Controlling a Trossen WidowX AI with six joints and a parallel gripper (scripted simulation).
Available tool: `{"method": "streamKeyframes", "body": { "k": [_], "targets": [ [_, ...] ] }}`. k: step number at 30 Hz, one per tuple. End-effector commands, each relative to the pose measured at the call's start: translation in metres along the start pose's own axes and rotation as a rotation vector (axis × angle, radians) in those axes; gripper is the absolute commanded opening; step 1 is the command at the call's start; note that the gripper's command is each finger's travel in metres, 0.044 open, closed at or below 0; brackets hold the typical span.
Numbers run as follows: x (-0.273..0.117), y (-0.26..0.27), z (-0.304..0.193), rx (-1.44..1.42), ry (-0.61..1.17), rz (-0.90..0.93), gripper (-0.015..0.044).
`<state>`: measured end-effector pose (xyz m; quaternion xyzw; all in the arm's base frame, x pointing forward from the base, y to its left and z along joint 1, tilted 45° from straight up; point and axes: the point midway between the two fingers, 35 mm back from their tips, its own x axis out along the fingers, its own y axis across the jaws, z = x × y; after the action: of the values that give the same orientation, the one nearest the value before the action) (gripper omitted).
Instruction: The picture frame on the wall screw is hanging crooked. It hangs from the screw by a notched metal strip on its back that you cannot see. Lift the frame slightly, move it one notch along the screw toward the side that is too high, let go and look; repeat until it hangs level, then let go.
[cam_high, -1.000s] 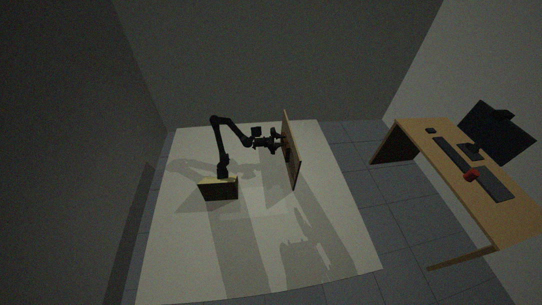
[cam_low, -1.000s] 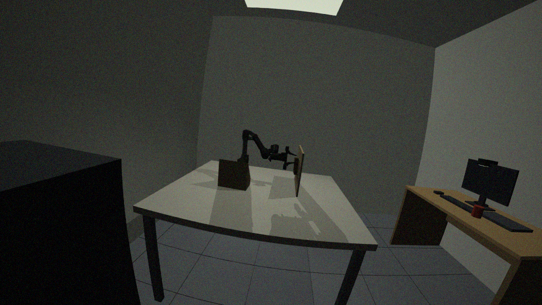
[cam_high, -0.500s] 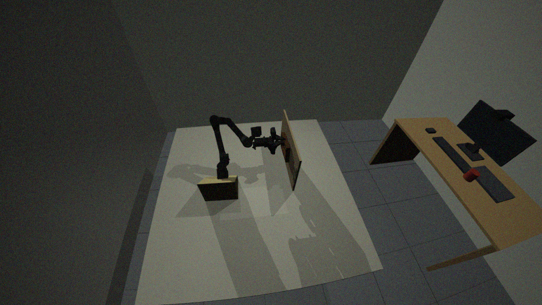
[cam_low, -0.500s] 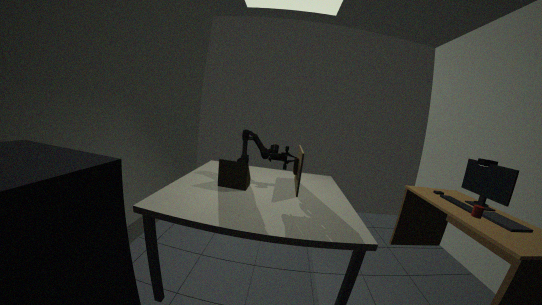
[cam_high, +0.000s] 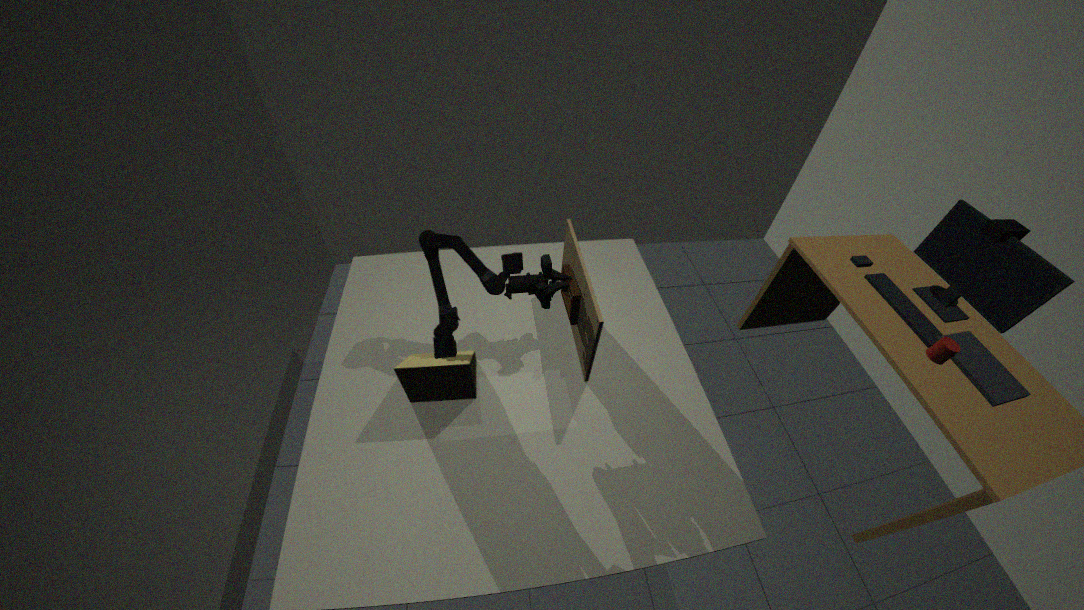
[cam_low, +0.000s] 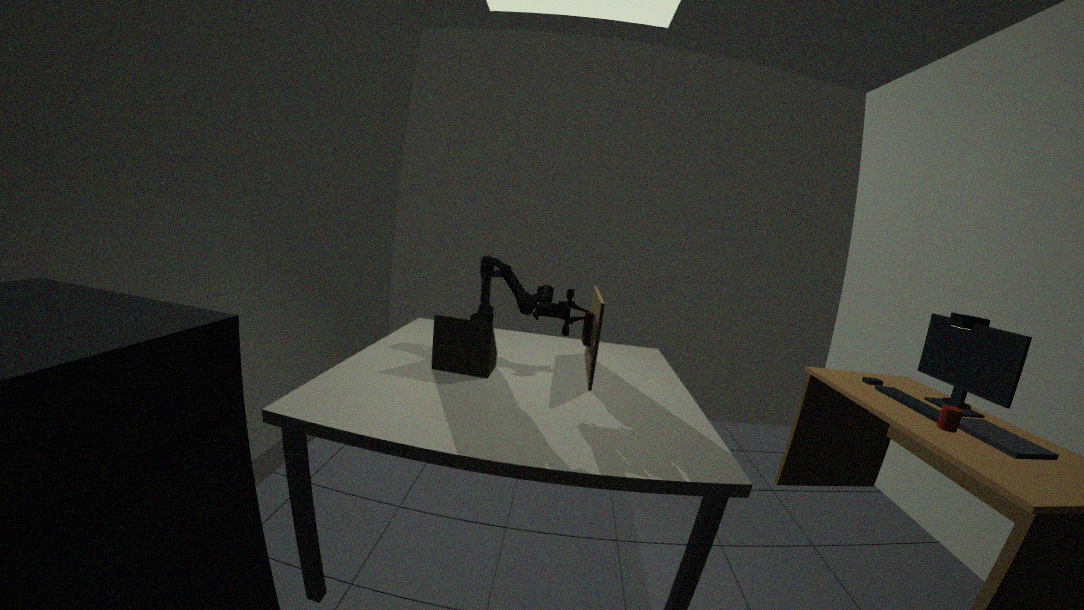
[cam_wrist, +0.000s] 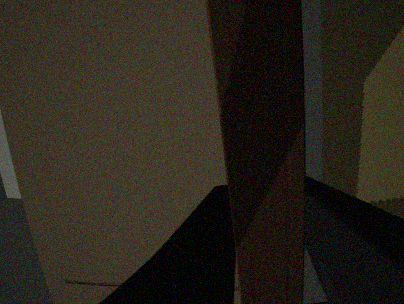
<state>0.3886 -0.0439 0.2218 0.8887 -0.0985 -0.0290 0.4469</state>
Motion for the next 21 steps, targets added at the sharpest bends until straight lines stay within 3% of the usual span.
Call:
{"method": "streamKeyframes", "body": {
  "k": [1,21],
  "targets": [
    [0.0001,0.0024,0.0,0.005,0.001,0.003,0.0],
    [0.0001,0.0089,0.0,0.005,0.001,0.003,0.0]
  ]
}}
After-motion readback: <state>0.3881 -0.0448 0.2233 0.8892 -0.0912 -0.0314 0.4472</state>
